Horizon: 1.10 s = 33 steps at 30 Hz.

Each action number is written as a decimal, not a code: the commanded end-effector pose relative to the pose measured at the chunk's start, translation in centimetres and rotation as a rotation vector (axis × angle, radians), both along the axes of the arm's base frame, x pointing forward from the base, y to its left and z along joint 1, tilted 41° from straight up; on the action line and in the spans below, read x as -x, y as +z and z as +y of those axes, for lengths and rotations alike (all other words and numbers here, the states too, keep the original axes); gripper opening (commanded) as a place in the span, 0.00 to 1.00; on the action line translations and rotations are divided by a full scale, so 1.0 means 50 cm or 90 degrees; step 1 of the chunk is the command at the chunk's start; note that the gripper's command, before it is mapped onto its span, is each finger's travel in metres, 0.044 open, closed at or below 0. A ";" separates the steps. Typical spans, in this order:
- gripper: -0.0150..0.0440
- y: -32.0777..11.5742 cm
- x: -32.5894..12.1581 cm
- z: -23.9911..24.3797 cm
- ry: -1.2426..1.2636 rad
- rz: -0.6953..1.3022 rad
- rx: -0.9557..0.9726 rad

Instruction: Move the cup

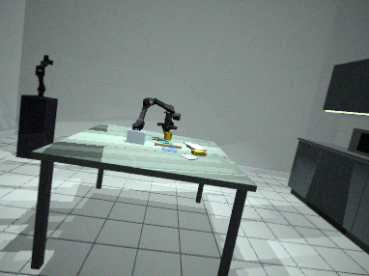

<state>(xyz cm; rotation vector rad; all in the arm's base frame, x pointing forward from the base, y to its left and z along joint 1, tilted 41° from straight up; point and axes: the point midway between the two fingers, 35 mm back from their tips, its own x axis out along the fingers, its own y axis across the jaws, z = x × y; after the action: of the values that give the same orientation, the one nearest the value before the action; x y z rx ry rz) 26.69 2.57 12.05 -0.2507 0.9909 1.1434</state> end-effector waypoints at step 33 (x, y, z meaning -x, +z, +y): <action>0.25 -0.051 -0.003 0.047 0.000 0.000 -0.001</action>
<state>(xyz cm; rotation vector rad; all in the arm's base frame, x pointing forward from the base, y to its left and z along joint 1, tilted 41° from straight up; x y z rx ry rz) 26.85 4.95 9.46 -0.2496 0.9900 1.1444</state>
